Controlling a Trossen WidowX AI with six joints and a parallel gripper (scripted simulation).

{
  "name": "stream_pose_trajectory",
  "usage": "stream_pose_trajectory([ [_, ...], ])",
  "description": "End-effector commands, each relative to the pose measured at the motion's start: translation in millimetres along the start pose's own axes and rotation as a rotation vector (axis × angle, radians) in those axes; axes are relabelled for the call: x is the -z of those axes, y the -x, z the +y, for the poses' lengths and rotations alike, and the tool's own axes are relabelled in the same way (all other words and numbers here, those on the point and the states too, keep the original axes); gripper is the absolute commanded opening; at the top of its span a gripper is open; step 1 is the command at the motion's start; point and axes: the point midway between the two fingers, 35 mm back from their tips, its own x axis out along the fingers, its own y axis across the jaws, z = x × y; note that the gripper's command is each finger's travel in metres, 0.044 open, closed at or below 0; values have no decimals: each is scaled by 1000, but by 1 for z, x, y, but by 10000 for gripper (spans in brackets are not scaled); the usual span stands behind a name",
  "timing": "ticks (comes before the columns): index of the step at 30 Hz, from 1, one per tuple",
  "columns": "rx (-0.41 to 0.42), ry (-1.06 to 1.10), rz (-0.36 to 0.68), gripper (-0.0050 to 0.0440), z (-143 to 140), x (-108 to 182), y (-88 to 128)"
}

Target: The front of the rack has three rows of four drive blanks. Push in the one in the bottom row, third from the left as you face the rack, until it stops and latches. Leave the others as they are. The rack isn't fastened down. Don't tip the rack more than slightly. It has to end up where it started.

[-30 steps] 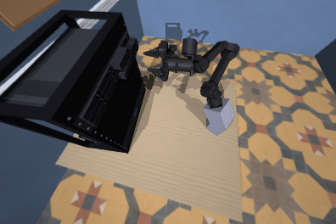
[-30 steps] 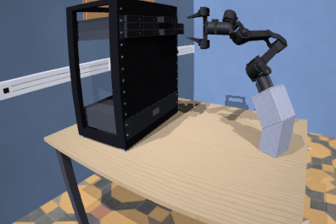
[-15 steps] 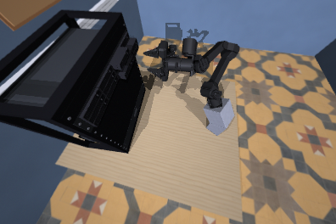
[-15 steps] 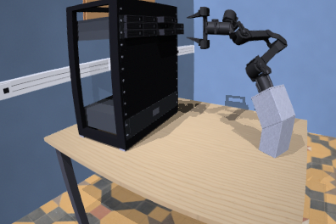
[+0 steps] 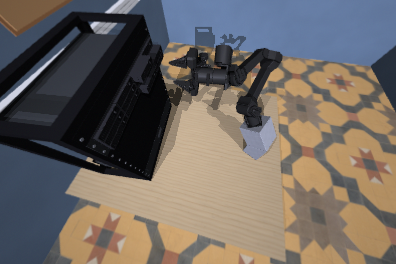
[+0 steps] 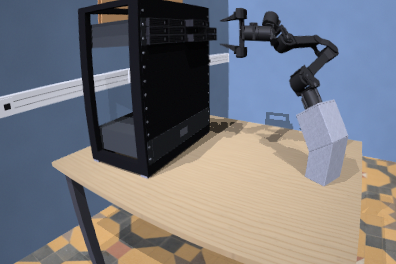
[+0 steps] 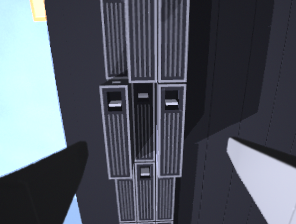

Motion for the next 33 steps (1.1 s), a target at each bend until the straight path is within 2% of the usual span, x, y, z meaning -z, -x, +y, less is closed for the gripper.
stream_pose_trajectory([
  [1, 0, 1, 2, 440, 1, 1, -1],
  [12, 0, 1, 2, 440, 1, 1, -1],
  [13, 0, 1, 2, -50, 1, 1, -1],
  [33, 0, 1, 2, -50, 1, 1, -1],
])
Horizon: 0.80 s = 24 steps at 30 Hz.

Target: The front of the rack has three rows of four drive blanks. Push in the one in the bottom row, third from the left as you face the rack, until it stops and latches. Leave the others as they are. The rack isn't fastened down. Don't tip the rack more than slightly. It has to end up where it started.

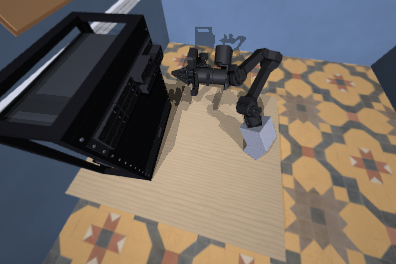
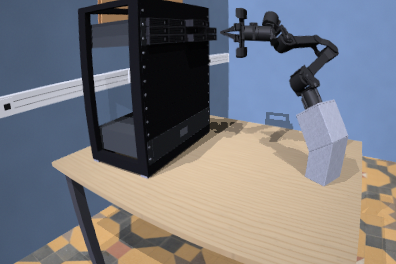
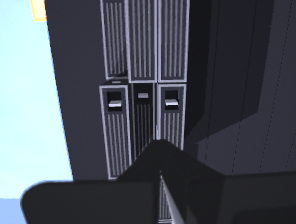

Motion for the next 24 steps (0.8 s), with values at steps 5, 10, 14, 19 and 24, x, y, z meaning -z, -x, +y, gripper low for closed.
stream_pose_trajectory([
  [5, 0, 1, 2, -50, 1, 1, -1],
  [10, 0, 1, 2, -50, 1, 1, -1],
  [14, 0, 1, 2, -50, 1, 1, -1],
  [19, 0, 1, 2, -50, -2, 5, -5],
  [24, 0, 1, 2, -50, -9, 14, -14],
])
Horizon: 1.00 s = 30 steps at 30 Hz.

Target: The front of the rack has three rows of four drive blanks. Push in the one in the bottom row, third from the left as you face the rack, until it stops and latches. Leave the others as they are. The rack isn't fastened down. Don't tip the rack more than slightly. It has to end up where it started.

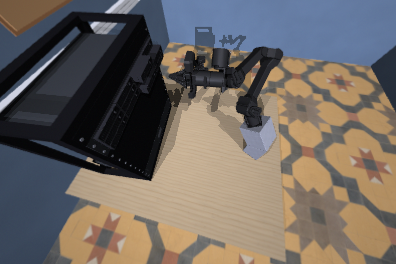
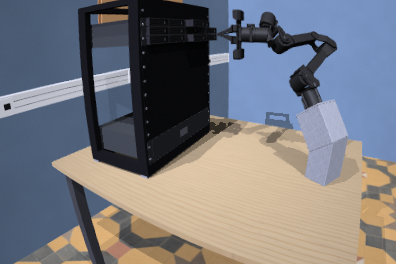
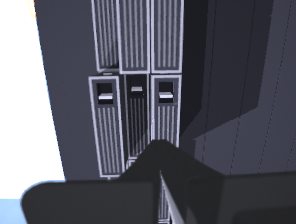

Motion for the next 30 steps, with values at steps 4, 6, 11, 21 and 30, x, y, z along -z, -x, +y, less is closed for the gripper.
stream_pose_trajectory([
  [4, -4, 0, 0, -50, -7, 11, -12],
  [6, -4, 0, 0, -50, -10, 15, -16],
  [11, -4, 0, 0, -50, -12, 19, -20],
  [21, -4, 0, 0, -50, -12, 19, -40],
  [30, -4, 0, 0, -50, -12, 19, -57],
])
